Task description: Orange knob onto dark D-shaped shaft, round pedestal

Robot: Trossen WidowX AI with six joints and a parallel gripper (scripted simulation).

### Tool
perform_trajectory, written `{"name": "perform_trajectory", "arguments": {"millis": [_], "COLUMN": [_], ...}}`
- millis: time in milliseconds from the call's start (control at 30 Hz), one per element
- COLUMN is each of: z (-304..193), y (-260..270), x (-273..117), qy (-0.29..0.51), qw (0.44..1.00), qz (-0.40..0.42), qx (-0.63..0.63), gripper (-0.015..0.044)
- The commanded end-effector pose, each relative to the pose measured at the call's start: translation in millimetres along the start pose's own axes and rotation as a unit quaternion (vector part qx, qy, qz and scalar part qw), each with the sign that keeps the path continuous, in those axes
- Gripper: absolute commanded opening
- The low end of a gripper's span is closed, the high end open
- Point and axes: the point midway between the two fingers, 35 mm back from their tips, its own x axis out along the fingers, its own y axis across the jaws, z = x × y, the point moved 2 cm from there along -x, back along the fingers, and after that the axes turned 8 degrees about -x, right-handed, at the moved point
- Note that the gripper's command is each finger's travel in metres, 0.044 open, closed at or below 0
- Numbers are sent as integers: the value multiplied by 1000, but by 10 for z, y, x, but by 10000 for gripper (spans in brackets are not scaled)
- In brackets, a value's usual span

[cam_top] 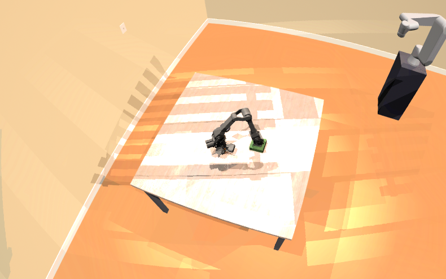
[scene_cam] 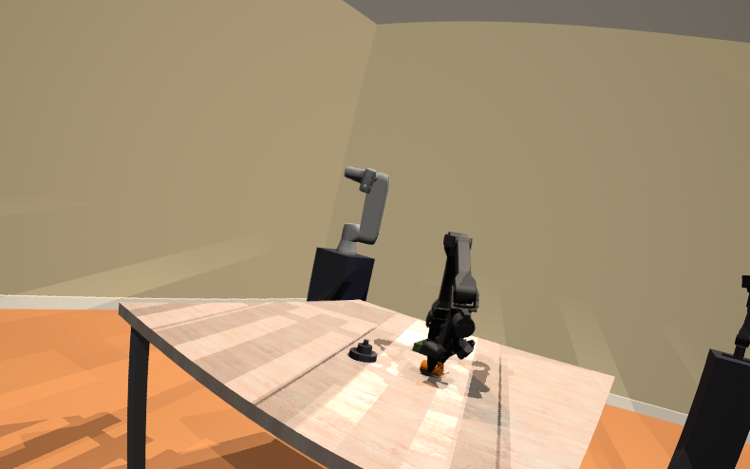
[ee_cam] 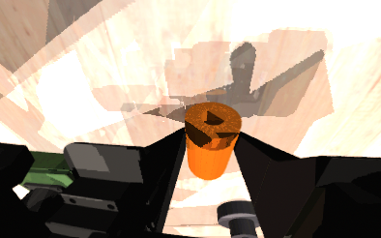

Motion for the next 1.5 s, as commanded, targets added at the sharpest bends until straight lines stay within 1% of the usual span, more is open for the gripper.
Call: {"name": "perform_trajectory", "arguments": {"millis": [0,733,1467], "z": [-49,-364,-668], "y": [11,50,93], "x": [-19,-46,49], "qy": [-32,-217,-394], "qw": [999,976,918], "qz": [-4,-30,-54], "qx": [0,-1,-1], "gripper": [179,179,179]}}
